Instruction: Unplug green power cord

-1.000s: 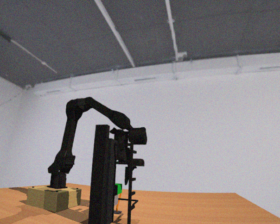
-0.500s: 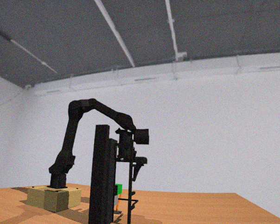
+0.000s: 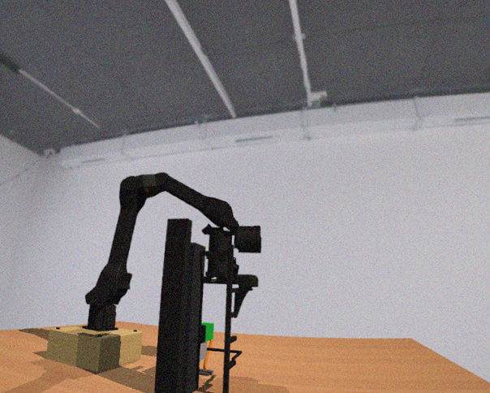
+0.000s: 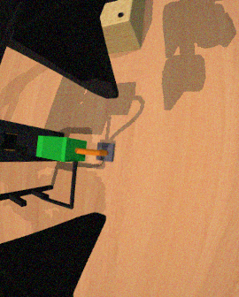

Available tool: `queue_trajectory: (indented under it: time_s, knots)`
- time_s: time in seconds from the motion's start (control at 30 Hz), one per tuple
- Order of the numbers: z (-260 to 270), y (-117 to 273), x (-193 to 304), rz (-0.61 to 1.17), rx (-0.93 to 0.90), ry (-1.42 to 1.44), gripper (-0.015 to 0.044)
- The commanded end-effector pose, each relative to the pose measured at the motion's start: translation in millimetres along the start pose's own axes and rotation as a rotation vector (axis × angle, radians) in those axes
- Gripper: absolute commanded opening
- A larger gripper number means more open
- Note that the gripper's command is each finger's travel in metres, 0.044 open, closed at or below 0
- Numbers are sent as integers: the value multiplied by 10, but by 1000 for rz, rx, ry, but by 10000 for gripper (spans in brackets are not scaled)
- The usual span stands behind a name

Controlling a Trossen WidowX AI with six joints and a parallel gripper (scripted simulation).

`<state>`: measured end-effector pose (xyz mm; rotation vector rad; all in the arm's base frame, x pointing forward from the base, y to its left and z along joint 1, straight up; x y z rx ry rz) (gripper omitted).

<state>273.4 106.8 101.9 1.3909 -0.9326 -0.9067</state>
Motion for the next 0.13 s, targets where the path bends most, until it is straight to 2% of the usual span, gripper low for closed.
queue_trajectory:
  time_s: [0.0,0.1]
  knots:
    - [-2,4,-3,-1,0,-5,440]
    - [-2,4,-3,-1,0,-5,440]
Point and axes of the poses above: the point midway between the two fingers, 35 mm back from their tips, its own y axis back along the fingers, its own z axis across the jaws, x = y × z, the point moved 1 cm from there along y, back along the fingers, and after that the axes turned 14 degrees about y, right-handed, at the moved point
